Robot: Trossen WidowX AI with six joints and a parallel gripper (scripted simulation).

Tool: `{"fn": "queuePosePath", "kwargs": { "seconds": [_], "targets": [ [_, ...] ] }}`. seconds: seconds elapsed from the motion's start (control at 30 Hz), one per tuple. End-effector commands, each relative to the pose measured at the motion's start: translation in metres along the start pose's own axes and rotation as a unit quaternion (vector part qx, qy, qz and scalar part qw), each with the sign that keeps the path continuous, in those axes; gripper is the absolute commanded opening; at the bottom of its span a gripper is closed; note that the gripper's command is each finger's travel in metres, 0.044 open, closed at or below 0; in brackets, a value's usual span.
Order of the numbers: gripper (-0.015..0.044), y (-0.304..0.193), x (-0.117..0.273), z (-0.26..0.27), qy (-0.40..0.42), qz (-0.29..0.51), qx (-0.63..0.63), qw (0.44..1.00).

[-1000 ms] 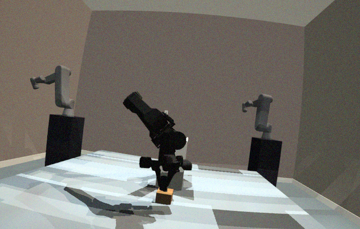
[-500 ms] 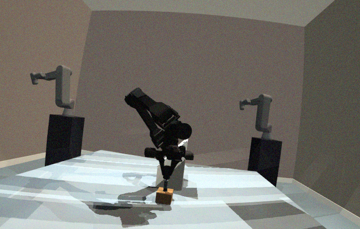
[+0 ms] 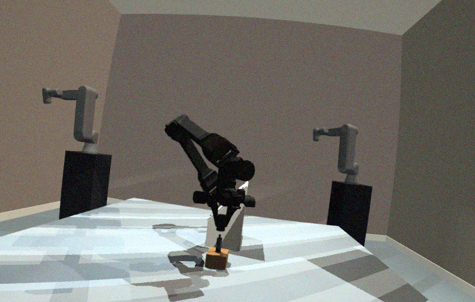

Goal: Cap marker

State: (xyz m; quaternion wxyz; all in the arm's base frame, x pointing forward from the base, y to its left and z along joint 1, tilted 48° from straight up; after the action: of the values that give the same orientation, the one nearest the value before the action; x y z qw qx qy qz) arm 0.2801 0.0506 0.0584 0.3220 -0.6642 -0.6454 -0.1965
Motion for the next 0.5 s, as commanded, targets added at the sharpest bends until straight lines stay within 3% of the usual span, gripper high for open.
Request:
{"fn": "queuePosePath", "kwargs": {
  "seconds": [0.0,0.47],
  "targets": [
    [0.0000,-0.001,-0.003,0.000,0.000,0.000,0.001,1.000],
    [0.0000,0.000,-0.025,0.000,0.000,0.000,0.002,1.000]
  ]
}}
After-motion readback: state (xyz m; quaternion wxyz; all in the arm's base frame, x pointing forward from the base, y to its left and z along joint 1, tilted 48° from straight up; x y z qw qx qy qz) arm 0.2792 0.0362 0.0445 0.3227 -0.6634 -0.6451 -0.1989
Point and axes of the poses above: the point midway between the two fingers, 35 mm back from their tips, its own x axis back along the fingers, its own z axis across the jaws, y = z × x, the point moved 10 cm from there along x, back along the fingers, and after that the axes turned 3 degrees about -x, right-handed, at the moved point
